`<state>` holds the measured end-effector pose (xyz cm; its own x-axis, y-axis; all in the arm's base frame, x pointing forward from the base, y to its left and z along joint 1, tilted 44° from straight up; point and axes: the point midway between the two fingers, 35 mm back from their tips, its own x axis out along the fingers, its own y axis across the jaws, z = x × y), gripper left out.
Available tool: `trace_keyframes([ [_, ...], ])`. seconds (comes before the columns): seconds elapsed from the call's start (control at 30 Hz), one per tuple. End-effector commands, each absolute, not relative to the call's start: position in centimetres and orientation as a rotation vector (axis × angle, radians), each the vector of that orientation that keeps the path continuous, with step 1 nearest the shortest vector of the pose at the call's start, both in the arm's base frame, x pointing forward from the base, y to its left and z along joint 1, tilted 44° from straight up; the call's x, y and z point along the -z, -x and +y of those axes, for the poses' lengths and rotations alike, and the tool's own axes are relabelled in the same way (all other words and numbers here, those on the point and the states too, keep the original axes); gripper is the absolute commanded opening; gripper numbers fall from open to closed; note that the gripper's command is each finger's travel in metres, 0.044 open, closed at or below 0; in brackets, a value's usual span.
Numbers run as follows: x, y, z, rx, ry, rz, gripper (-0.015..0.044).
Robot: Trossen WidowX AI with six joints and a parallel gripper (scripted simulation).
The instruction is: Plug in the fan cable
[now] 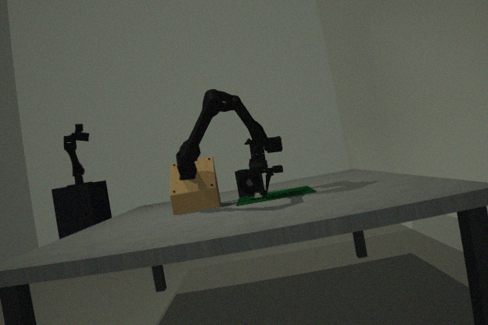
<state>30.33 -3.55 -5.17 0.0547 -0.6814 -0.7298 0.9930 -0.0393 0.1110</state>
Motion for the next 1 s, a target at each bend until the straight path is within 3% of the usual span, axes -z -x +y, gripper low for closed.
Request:
trace_keyframes([
  [0.0, 4.6, -32.48, -3.75, 1.434, -0.794, 0.479, 0.0072],
  [0.37, 4.6, -32.48, -3.75, 1.434, -0.794, 0.479, 0.0],
  [0.97, 4.6, -32.48, -3.75, 1.434, -0.794, 0.479, 0.0],
])
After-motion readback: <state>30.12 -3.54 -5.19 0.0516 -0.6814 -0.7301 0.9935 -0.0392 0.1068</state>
